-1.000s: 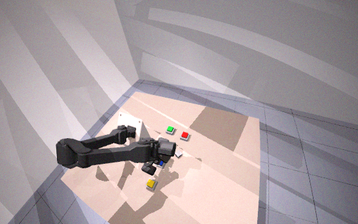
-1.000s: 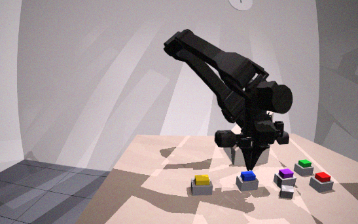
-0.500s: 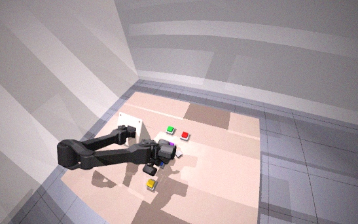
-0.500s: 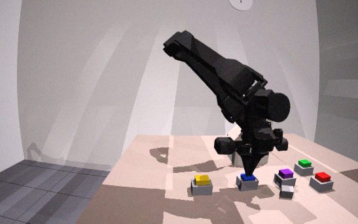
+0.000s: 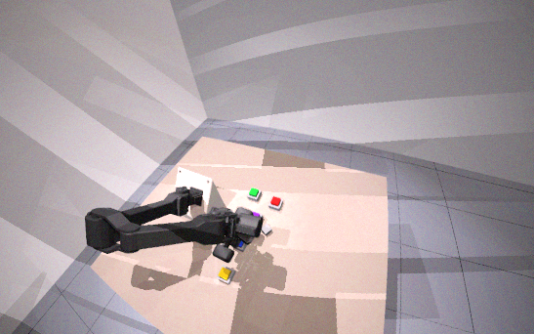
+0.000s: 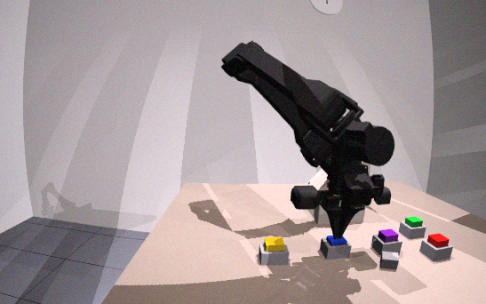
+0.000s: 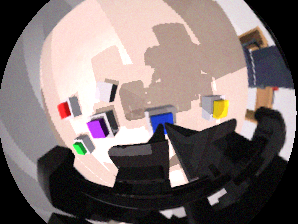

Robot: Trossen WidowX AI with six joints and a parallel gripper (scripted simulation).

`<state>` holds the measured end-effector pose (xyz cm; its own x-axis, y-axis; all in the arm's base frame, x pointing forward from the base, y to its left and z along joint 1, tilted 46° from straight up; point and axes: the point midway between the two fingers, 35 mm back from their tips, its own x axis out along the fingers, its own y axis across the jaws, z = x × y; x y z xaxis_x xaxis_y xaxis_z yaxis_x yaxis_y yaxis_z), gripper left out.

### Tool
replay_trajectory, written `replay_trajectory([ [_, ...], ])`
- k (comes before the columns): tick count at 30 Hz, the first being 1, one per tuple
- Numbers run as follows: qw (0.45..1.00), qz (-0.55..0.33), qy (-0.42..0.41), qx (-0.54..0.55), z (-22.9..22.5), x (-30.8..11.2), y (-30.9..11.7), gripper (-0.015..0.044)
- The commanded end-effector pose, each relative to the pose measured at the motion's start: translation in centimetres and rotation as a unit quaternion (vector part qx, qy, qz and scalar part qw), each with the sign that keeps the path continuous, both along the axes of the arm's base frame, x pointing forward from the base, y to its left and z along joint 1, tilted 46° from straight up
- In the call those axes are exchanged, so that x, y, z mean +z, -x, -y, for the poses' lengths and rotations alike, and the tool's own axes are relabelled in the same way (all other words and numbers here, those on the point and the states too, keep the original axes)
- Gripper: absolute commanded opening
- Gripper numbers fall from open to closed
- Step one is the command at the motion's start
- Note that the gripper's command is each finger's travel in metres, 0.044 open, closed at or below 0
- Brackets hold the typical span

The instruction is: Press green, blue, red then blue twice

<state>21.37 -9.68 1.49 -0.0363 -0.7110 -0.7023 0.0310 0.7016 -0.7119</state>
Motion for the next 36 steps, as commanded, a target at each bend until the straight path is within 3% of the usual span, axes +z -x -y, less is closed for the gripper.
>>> replay_trajectory([
  [1,1.0,0.001,-0.001,0.0,-1.1,1.0,-0.2,0.002],
  [6,1.0,-0.001,0.0,0.001,-2.2,2.2,-0.1,0.002],
  [11,1.0,-0.004,-0.017,0.014,-4.2,1.1,-1.6,0.0151],
  [21,0.999,-0.009,-0.042,0.023,-13.5,-3.6,-5.7,0.04],
  [31,1.0,-0.002,-0.018,0.005,-24.2,-10.9,-4.6,0.04],
  [36,1.0,0.002,-0.009,0.001,-26.1,-12.7,-3.6,0.04],
])
